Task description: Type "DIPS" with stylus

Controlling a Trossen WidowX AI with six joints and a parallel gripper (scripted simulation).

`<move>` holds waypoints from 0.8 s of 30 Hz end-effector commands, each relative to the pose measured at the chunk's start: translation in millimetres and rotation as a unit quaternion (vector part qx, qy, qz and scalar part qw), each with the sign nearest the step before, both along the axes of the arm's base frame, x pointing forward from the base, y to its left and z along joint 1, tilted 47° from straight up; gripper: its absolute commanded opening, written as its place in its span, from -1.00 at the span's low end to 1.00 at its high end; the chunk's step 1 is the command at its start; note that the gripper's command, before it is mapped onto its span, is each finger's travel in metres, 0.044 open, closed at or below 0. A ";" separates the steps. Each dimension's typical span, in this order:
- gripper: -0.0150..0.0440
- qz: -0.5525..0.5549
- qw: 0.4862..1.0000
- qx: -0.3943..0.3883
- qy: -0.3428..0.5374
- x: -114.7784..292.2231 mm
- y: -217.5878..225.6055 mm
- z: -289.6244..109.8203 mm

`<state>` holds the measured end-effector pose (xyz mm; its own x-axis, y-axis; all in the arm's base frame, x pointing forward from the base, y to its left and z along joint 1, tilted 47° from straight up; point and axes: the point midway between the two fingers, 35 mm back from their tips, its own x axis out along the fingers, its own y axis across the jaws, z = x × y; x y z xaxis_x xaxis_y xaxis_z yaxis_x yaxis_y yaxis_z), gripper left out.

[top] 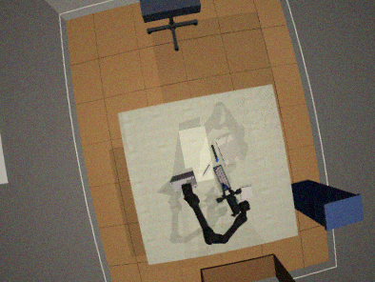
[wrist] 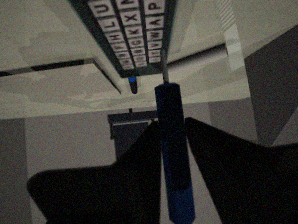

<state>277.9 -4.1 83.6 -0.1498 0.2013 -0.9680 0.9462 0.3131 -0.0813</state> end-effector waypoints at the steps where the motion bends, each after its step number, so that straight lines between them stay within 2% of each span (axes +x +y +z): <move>1: -0.49 0.000 1.000 -0.003 -0.001 2.1 -8.8 -6.4; 12: -0.49 0.000 1.000 -0.003 -0.001 2.8 -13.6 -11.2; 15: -0.22 0.000 1.000 -0.003 -0.001 4.0 -14.6 -14.0; 24: -0.22 0.000 1.000 -0.003 -0.001 4.2 -15.0 -14.5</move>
<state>283.0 -18.7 72.2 -0.1379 0.1983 -0.9704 0.9484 0.3088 -0.0717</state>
